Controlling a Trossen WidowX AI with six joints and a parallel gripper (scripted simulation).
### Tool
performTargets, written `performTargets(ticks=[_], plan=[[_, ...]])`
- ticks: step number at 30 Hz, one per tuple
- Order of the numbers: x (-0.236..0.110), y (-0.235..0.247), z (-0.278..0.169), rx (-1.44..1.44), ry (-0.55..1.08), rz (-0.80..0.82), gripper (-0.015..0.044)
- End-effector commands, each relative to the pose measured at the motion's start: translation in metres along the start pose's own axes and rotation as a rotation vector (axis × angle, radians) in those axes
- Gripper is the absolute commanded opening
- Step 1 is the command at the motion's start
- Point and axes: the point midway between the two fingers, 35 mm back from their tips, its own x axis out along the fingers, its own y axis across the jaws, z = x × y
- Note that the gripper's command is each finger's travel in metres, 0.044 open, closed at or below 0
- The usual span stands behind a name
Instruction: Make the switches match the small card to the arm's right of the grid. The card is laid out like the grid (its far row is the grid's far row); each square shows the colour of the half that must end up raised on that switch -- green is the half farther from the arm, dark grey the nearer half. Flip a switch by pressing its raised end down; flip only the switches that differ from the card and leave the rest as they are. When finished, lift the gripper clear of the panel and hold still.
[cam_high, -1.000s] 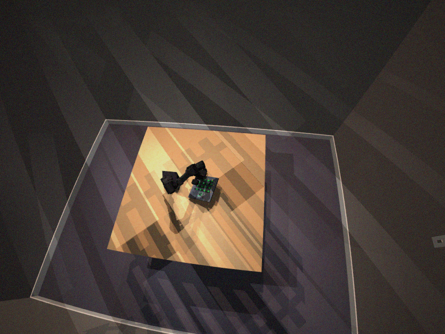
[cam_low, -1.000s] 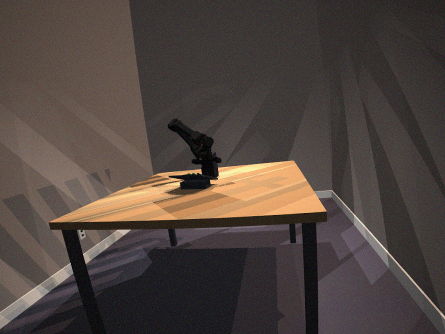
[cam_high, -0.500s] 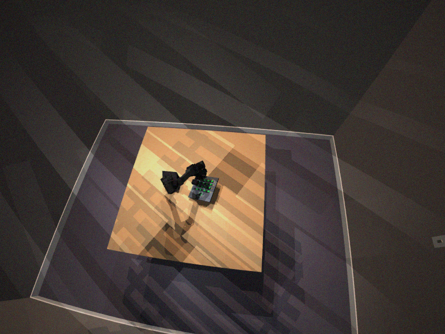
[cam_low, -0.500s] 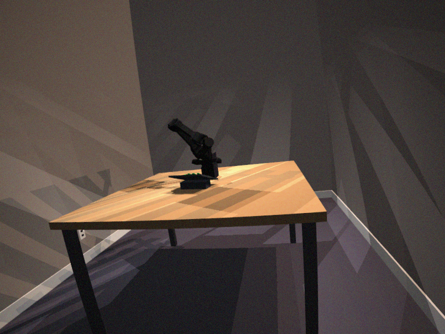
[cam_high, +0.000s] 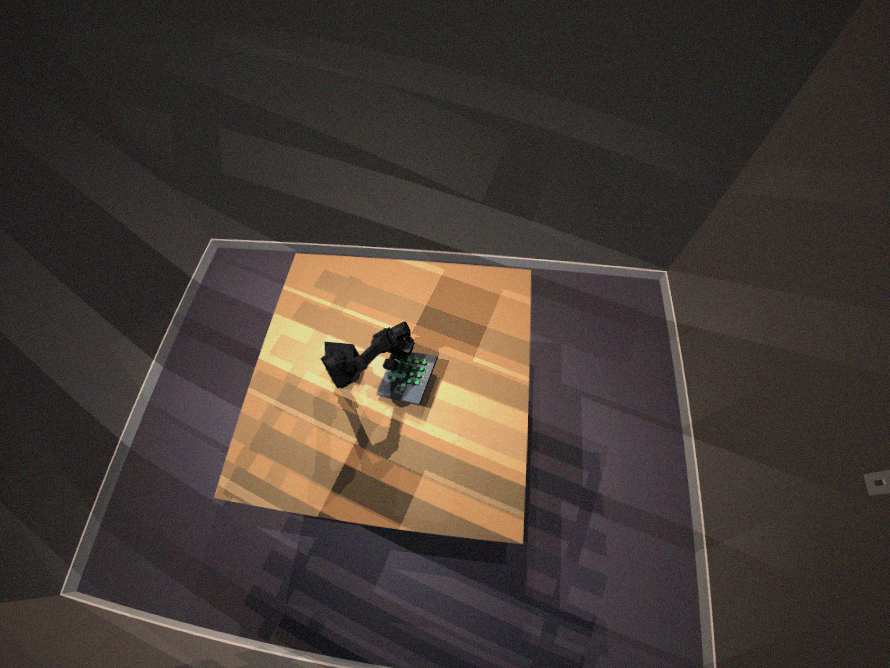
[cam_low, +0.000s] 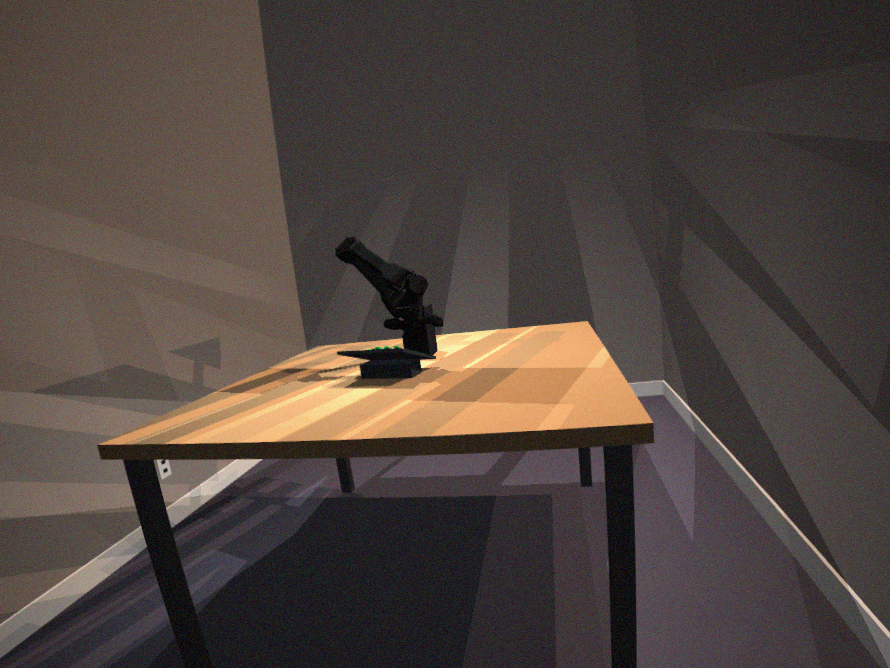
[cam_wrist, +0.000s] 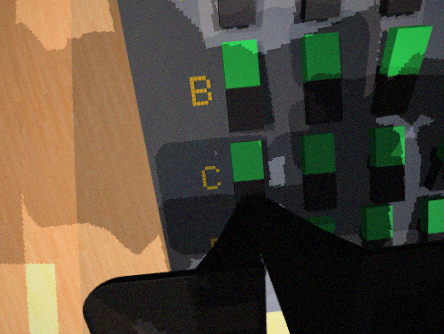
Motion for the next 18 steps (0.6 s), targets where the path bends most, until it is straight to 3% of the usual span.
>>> performTargets(ticks=[1,18], plan=[[0.0011,-0.0003,-0.0003,-0.003,-0.001,-0.003,0.0000],[0.0033,-0.0004,-0.0003,-0.003,-0.001,-0.003,0.0000]])
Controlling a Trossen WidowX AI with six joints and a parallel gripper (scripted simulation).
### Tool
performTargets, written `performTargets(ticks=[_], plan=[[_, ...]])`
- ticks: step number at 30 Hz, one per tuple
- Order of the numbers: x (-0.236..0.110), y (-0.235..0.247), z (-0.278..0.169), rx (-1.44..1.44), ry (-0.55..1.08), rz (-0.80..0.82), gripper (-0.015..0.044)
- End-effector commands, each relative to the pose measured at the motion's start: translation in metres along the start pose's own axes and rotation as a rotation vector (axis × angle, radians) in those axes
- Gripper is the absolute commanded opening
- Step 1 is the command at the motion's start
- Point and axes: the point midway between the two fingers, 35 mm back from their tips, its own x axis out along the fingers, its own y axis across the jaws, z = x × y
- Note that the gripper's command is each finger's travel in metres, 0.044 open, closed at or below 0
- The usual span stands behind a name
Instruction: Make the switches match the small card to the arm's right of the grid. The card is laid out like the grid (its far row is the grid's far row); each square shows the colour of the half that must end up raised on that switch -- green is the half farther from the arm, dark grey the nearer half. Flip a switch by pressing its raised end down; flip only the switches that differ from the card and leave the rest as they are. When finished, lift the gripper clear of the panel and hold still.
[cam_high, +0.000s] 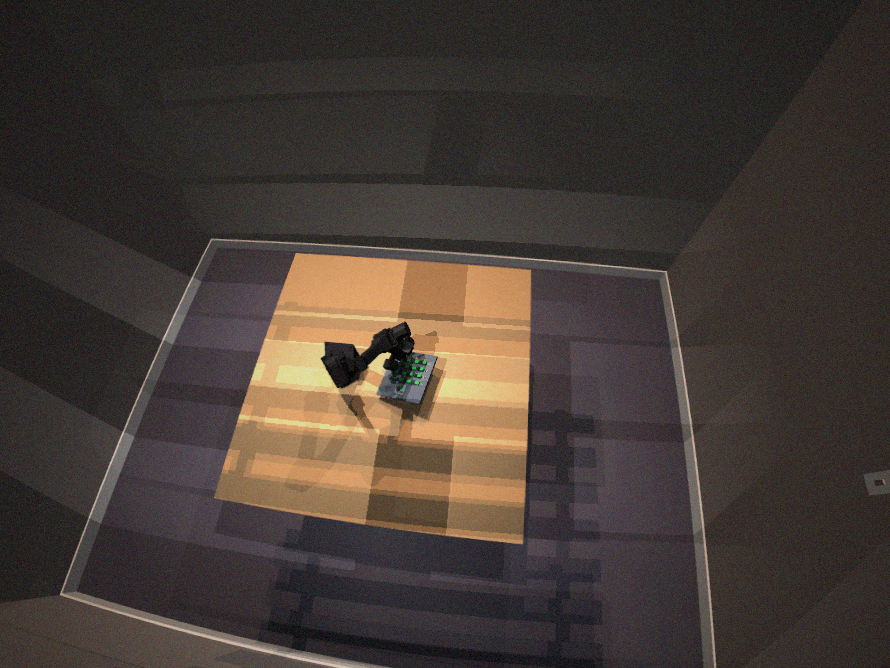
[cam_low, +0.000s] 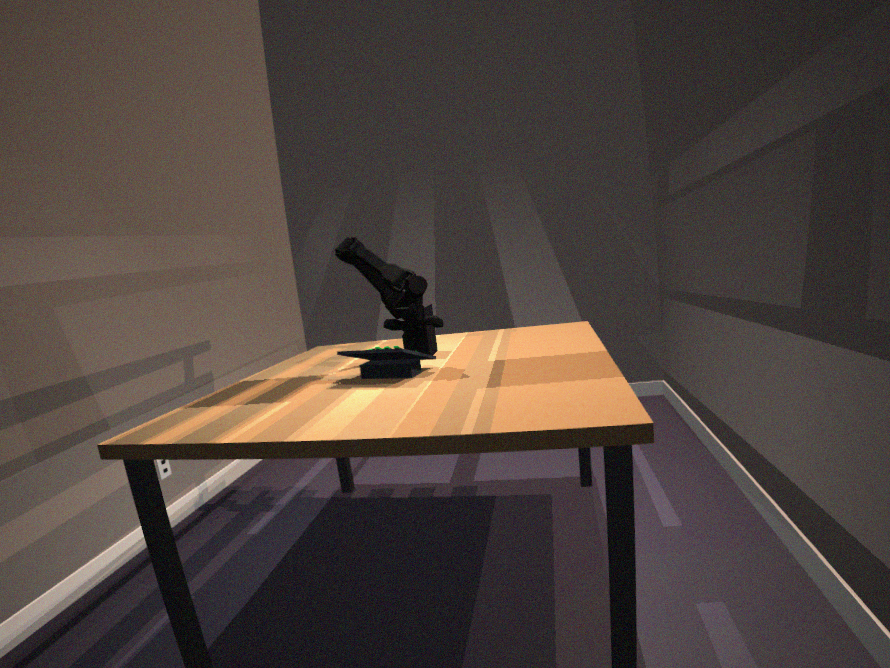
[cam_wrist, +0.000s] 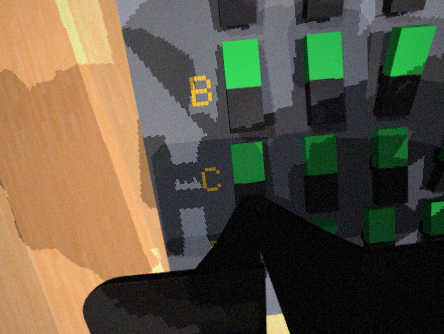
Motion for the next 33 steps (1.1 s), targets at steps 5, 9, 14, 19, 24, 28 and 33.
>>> performTargets(ticks=[5,9,14,19,24,28,33], plan=[[0.002,0.000,0.000,-0.002,-0.001,-0.003,0.0000],[0.003,0.000,0.000,-0.002,-0.001,-0.003,0.0000],[0.003,0.000,0.000,-0.002,-0.001,-0.004,0.0000],[0.004,0.000,0.000,-0.002,-0.001,-0.004,0.0000],[-0.015,0.003,0.001,0.000,0.009,0.005,0.0000],[-0.059,0.001,0.002,-0.002,0.027,0.000,0.0000],[-0.061,0.001,0.002,-0.002,0.027,-0.001,0.0000]])
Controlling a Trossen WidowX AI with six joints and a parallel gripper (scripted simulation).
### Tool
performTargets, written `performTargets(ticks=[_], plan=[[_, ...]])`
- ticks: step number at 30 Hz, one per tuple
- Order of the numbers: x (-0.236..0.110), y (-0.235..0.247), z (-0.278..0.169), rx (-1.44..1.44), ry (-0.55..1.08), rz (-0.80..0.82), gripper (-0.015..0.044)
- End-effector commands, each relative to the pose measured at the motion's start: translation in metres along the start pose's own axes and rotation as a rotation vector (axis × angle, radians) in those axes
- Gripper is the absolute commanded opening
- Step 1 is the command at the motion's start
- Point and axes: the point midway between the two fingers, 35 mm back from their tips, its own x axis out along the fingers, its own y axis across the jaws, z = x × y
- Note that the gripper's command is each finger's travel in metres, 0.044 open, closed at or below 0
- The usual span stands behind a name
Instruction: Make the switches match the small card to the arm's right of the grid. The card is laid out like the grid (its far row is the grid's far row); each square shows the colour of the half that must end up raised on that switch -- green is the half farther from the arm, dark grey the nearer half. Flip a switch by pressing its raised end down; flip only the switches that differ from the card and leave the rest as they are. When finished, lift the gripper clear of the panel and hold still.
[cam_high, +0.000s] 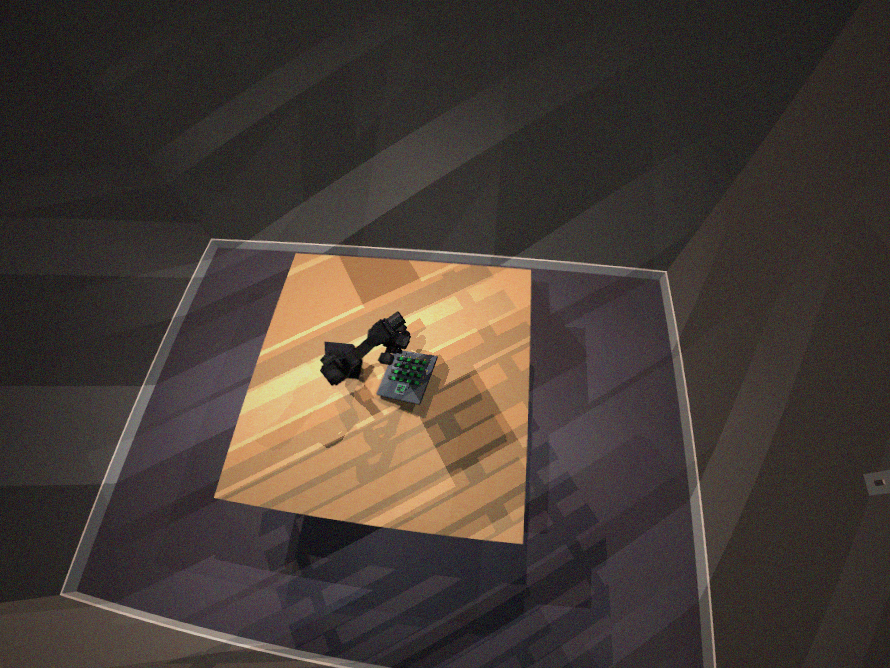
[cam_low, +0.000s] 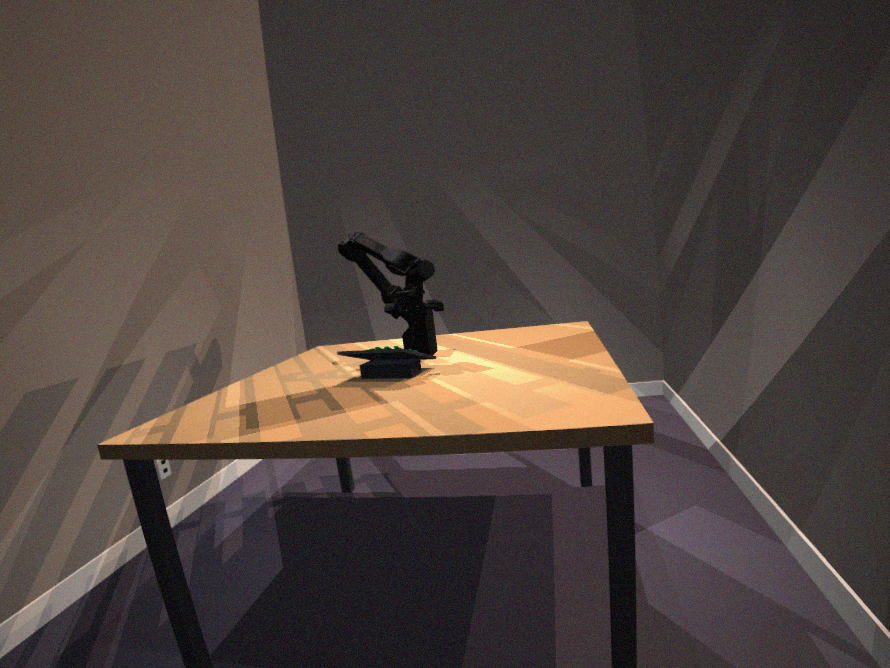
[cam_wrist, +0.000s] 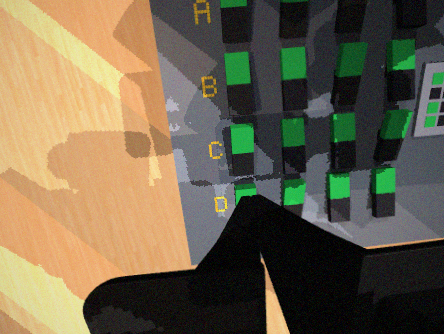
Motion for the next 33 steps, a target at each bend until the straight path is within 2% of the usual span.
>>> performTargets(ticks=[1,8,13,18,33], plan=[[-0.011,-0.003,-0.001,0.004,0.013,-0.005,0.0000],[-0.011,-0.035,-0.023,0.003,0.014,-0.007,0.0000],[-0.009,-0.035,-0.023,0.003,0.015,-0.007,0.0000],[0.024,-0.036,-0.022,0.003,0.039,-0.008,0.0000],[0.034,-0.036,-0.023,0.003,0.038,-0.009,0.0000]])
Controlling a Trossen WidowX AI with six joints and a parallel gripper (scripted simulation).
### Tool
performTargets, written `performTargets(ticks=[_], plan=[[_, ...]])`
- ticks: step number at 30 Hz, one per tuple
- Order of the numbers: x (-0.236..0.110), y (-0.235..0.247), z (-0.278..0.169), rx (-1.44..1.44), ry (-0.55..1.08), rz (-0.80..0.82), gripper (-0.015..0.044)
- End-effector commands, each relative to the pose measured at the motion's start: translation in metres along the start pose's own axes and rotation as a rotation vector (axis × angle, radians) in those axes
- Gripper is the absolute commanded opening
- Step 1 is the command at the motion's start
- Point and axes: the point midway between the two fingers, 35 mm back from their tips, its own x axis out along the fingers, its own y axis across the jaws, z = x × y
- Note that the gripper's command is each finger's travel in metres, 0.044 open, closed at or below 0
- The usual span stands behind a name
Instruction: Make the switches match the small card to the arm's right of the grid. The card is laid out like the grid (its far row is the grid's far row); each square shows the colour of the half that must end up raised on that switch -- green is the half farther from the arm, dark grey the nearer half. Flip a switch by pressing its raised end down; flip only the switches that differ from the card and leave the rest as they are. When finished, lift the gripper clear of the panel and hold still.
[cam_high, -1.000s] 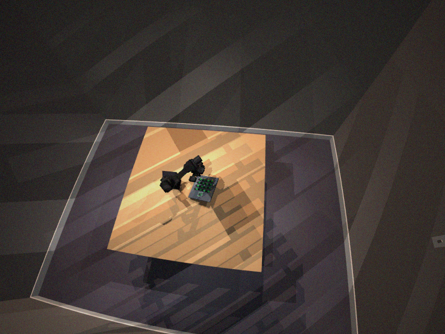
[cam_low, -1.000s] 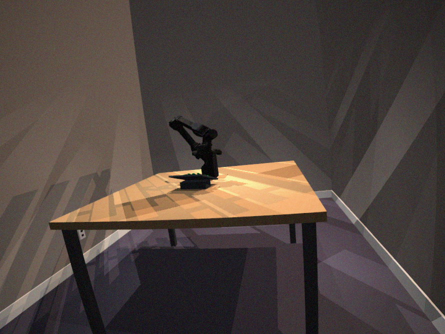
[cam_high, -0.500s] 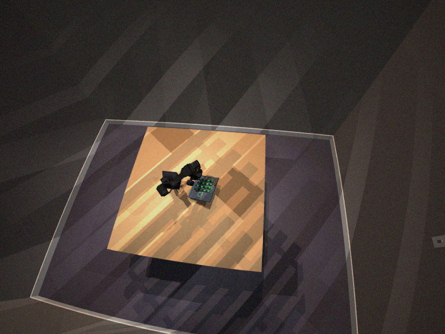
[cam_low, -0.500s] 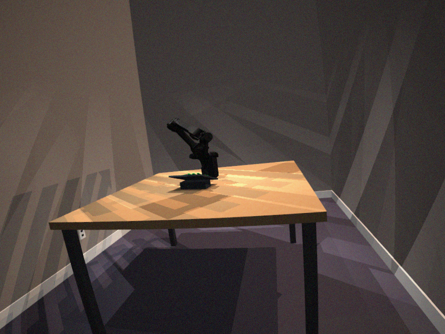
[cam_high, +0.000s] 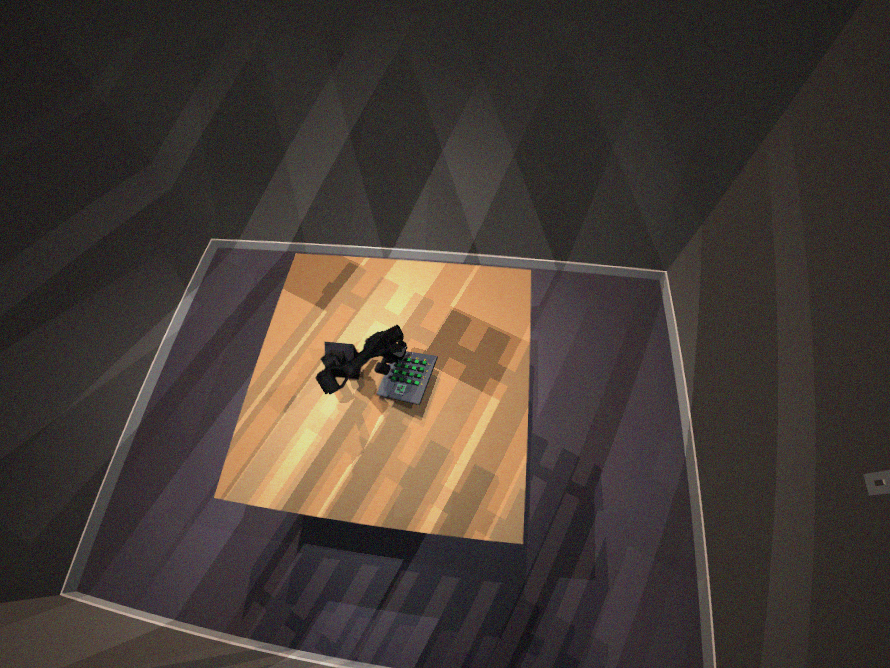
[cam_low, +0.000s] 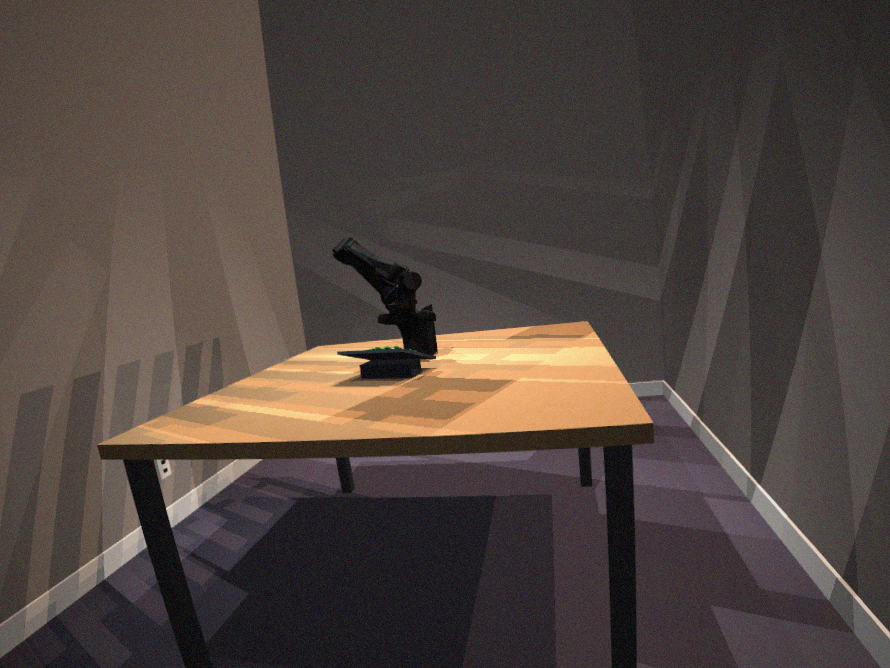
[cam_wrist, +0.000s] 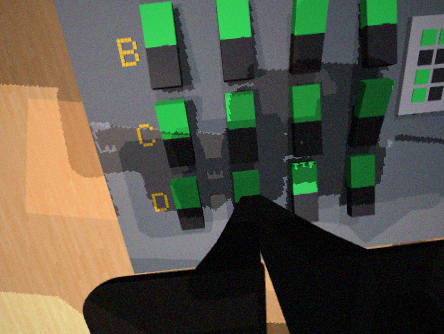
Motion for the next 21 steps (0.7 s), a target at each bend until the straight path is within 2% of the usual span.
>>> performTargets(ticks=[1,21], plan=[[0.007,-0.001,-0.003,-0.011,0.006,-0.009,0.0000],[0.021,-0.001,-0.003,-0.011,0.006,-0.009,0.0000]])
